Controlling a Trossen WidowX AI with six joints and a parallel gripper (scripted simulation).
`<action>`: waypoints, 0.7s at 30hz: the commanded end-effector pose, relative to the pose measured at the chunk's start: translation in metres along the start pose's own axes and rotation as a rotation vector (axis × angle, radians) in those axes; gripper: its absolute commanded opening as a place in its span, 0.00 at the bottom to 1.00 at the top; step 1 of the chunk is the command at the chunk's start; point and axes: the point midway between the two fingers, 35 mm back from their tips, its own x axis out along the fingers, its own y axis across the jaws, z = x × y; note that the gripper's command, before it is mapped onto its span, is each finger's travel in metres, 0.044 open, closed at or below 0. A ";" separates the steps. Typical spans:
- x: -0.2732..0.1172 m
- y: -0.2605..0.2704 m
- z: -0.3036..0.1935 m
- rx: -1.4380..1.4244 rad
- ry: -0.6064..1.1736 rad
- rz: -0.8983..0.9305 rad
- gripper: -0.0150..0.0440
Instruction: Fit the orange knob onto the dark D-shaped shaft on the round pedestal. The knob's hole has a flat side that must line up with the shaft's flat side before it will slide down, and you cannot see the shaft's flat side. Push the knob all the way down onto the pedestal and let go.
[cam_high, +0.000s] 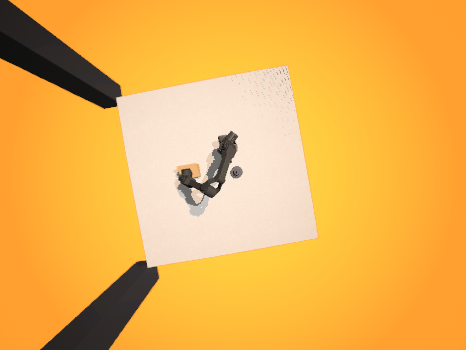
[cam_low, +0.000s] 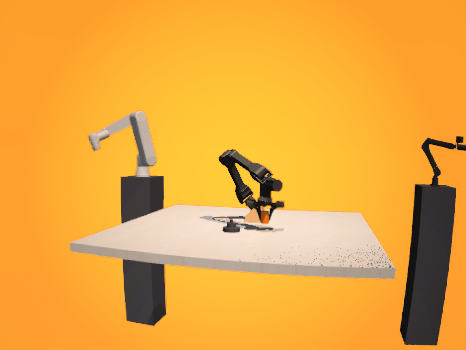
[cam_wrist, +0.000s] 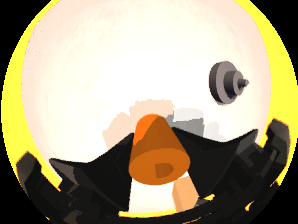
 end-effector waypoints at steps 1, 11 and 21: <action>-0.026 0.002 0.002 0.007 -0.005 0.011 0.25; -0.089 0.000 -0.004 0.007 -0.004 0.008 0.25; -0.096 -0.009 0.000 0.006 -0.003 0.011 0.25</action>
